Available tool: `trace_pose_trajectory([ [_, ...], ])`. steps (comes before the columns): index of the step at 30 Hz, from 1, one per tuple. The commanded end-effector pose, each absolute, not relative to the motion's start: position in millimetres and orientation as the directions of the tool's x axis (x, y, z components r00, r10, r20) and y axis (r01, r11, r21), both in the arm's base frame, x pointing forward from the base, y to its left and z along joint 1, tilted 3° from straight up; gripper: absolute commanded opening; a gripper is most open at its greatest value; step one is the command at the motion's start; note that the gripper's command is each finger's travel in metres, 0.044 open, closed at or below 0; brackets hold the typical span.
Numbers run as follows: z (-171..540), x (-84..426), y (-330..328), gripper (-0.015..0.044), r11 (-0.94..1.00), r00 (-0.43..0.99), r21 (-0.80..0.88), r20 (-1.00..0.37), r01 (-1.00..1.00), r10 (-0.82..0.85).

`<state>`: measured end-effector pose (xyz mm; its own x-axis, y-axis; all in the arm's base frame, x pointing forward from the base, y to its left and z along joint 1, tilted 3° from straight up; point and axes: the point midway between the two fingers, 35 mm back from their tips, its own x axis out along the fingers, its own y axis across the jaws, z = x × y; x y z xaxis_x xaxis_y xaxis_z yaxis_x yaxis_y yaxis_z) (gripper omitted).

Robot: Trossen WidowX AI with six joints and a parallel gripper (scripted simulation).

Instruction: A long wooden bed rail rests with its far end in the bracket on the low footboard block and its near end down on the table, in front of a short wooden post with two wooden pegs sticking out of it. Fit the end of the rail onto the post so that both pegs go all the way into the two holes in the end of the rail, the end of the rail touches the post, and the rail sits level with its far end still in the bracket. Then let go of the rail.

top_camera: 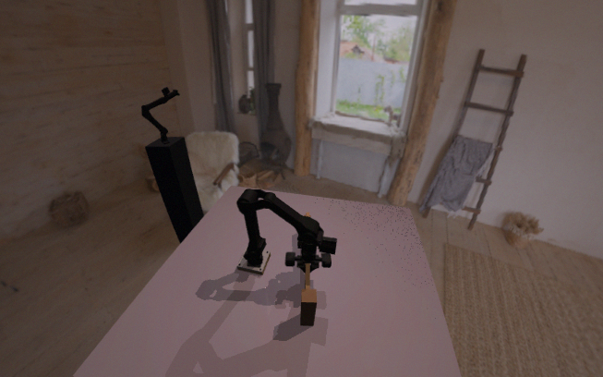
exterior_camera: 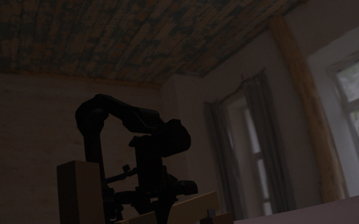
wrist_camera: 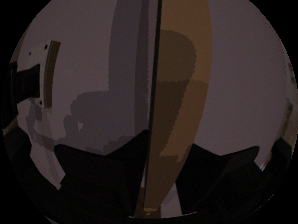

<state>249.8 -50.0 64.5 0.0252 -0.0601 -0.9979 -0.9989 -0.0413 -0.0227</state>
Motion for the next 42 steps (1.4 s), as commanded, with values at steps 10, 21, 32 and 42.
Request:
trace_pose_trajectory([
  [10,74,252,-49,0.0,-0.039,0.036,-0.034,-0.998,-0.999,-0.054],
  [21,80,252,-48,0.0,-0.039,0.036,-0.034,-0.998,-0.999,-0.054],
  [32,85,252,-48,0.0,-0.039,0.036,-0.034,-0.998,-0.999,-0.054],
  [42,90,252,-48,0.0,-0.039,0.036,-0.034,-0.998,-0.999,-0.054],
])
